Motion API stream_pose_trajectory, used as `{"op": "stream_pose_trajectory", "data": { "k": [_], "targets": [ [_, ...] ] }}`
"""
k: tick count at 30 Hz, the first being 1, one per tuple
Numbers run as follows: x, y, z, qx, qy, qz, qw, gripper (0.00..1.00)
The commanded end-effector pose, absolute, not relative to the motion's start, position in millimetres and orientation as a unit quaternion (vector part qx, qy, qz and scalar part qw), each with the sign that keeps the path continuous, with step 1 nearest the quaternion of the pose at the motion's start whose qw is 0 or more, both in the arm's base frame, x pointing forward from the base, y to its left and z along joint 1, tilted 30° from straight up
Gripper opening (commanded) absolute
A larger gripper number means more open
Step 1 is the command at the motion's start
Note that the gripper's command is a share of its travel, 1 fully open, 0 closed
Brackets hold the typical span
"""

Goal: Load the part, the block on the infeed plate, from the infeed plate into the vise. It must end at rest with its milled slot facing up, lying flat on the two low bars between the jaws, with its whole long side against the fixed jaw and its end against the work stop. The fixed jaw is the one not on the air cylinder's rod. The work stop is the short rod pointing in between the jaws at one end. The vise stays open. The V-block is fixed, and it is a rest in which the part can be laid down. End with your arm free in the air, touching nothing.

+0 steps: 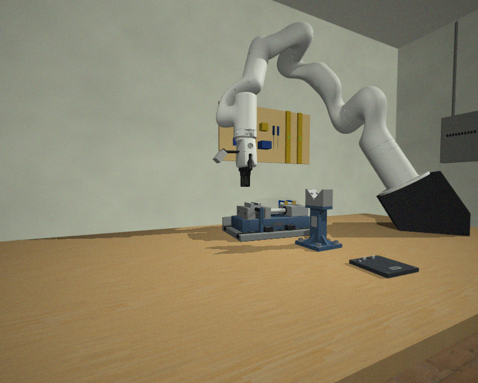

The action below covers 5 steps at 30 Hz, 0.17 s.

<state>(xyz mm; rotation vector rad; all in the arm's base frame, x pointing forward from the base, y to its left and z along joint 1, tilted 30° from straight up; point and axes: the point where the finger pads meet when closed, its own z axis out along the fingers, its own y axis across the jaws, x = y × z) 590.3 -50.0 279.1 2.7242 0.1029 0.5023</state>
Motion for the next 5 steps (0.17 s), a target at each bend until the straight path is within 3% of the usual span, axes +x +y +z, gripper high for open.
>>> {"op": "stream_pose_trajectory", "data": {
  "k": [1,5],
  "targets": [
    [590.9,-49.8,280.1,0.966,0.036,0.179,0.184,0.00],
    [590.9,-49.8,280.1,0.966,0.036,0.179,0.184,0.00]
  ]
}}
